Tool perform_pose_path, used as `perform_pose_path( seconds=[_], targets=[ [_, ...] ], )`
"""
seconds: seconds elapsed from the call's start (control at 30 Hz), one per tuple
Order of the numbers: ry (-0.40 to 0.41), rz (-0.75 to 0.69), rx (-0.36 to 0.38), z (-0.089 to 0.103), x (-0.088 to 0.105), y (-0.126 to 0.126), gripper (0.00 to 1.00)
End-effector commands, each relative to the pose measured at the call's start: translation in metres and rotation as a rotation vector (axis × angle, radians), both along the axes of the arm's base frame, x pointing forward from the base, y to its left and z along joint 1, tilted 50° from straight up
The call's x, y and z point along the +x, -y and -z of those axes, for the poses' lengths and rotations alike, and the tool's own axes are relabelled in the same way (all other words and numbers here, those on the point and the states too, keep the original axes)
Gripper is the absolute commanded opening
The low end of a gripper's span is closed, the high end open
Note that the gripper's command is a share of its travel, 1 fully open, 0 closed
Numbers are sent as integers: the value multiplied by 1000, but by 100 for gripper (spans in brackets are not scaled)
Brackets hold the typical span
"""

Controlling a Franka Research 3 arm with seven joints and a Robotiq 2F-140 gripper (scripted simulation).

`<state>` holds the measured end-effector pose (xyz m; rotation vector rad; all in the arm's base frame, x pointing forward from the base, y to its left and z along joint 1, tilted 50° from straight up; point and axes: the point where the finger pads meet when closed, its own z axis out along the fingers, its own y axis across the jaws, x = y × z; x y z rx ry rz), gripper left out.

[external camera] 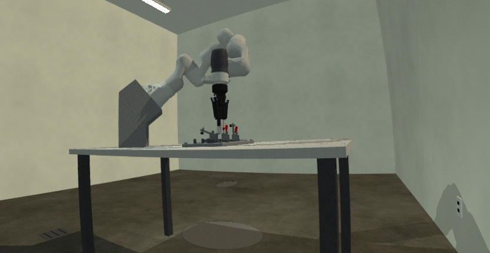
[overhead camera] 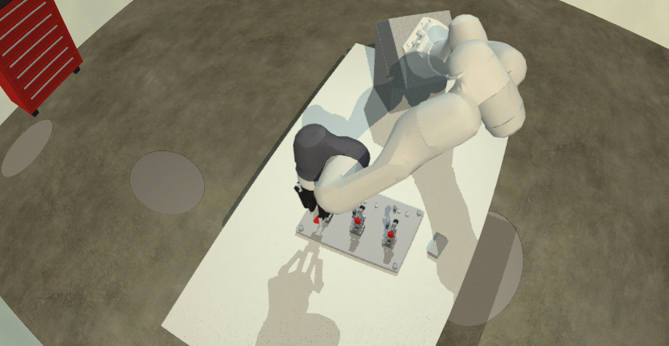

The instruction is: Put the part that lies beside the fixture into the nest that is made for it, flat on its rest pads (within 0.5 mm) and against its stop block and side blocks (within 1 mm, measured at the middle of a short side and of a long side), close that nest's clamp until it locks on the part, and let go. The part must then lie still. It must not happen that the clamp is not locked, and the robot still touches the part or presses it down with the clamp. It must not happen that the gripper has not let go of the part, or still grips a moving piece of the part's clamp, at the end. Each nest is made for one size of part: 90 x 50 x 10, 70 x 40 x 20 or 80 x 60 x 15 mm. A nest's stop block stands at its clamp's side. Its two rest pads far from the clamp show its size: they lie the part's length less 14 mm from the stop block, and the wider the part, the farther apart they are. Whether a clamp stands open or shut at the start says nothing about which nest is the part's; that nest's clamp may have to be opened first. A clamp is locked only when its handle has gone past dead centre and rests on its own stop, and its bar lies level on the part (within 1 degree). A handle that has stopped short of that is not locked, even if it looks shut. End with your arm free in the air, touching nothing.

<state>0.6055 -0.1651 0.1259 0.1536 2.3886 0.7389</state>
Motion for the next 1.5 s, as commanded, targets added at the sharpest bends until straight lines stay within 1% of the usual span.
perform_pose_path(
  seconds=[0.0, 0.57, 1.1, 1.47],
  targets=[
    [3, -6, 2, 1, -7, 1, 0],
    [3, -6, 2, 4, -23, 0, 0],
    [3, -6, 2, 9, -32, -3, 0],
    [3, -6, 2, 11, -34, -4, 0]
  ],
)
